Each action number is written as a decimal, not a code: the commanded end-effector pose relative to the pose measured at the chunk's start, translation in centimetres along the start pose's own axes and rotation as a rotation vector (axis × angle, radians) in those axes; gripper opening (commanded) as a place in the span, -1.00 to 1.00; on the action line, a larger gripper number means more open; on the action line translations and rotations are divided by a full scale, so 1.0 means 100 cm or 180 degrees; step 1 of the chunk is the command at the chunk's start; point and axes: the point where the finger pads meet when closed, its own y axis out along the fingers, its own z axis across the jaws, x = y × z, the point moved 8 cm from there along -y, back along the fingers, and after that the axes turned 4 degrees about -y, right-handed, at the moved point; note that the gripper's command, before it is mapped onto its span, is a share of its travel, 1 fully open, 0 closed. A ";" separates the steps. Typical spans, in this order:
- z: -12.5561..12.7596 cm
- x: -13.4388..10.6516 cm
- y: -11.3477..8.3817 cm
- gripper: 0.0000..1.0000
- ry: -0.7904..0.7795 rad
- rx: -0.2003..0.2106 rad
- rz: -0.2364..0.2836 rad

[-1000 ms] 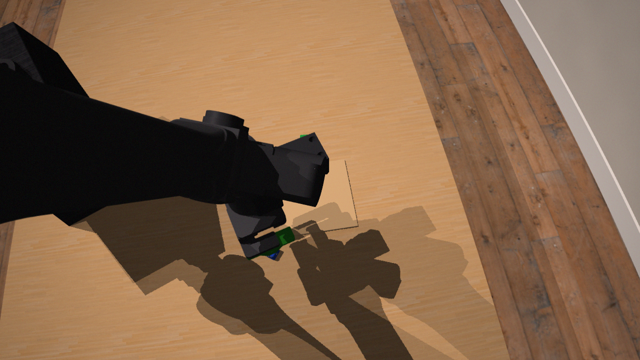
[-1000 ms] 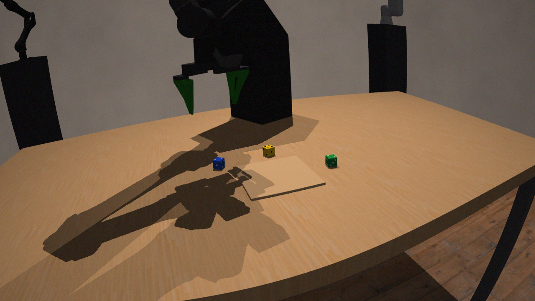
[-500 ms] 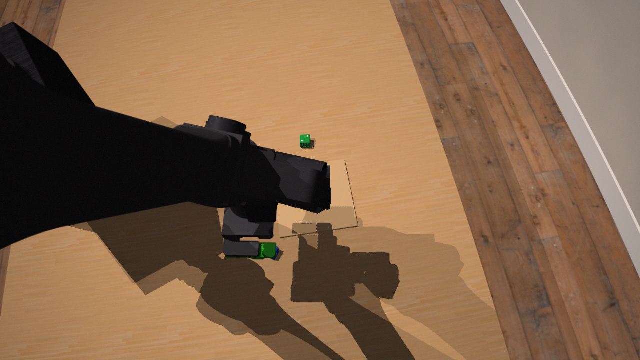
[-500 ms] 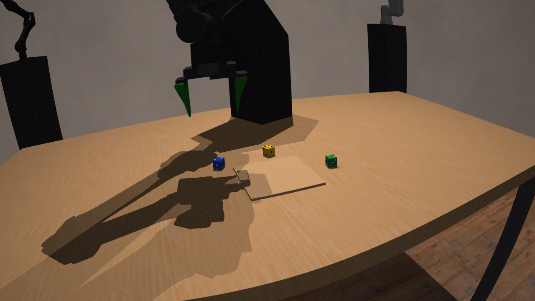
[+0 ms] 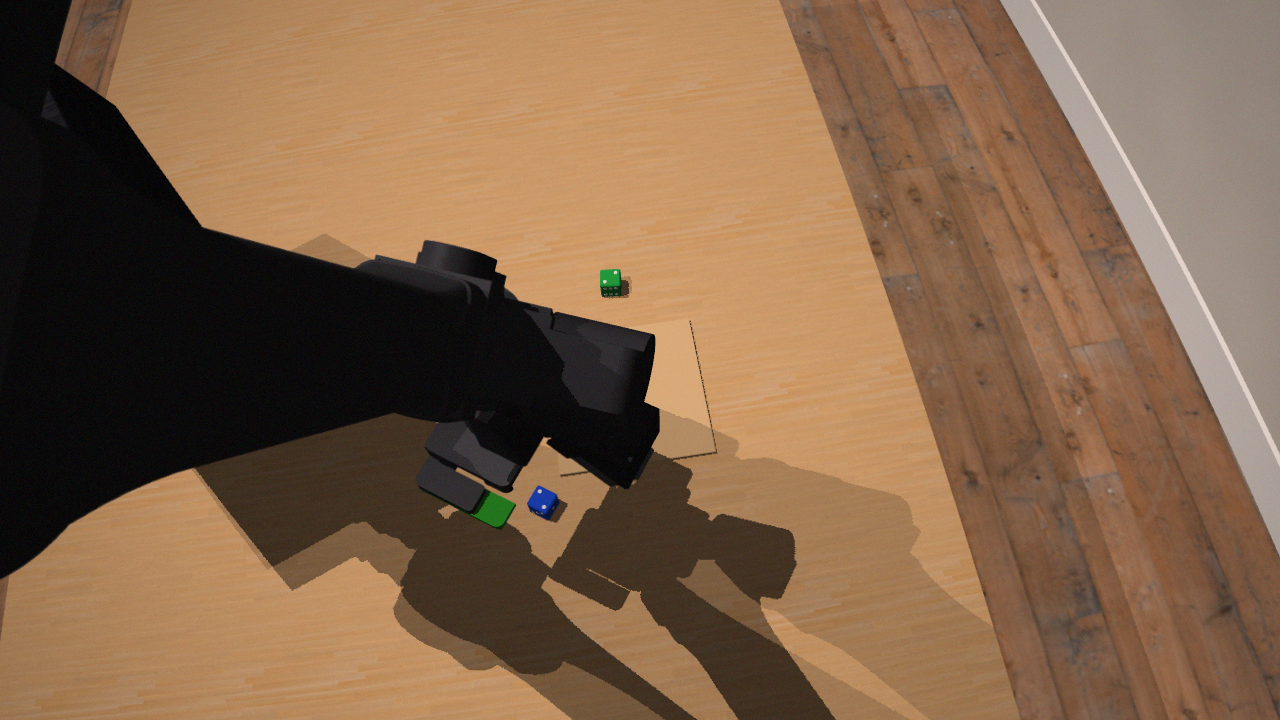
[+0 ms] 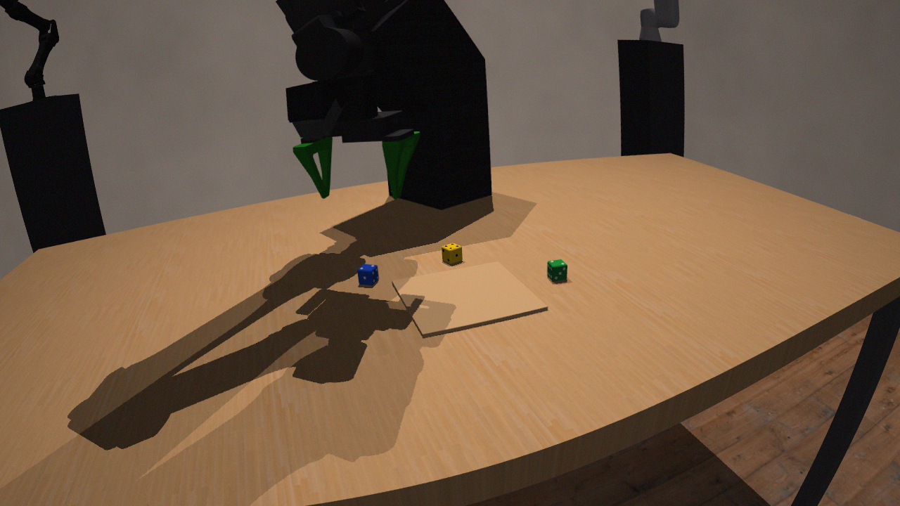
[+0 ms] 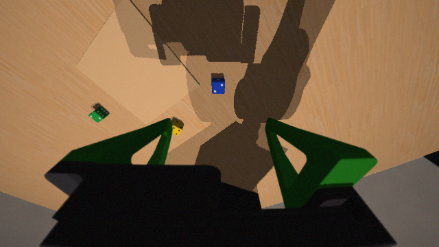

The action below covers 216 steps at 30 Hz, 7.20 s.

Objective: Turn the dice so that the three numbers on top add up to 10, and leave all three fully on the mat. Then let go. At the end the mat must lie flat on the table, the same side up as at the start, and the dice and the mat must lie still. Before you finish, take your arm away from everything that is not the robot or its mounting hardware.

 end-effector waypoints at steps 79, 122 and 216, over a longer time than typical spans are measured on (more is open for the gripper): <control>0.001 0.005 0.030 -0.32 0.5111 0.0066 -0.0049; -0.003 0.001 0.052 -0.32 0.5059 0.0017 -0.0033; 0.000 0.009 0.077 -0.32 0.5021 0.0049 -0.0033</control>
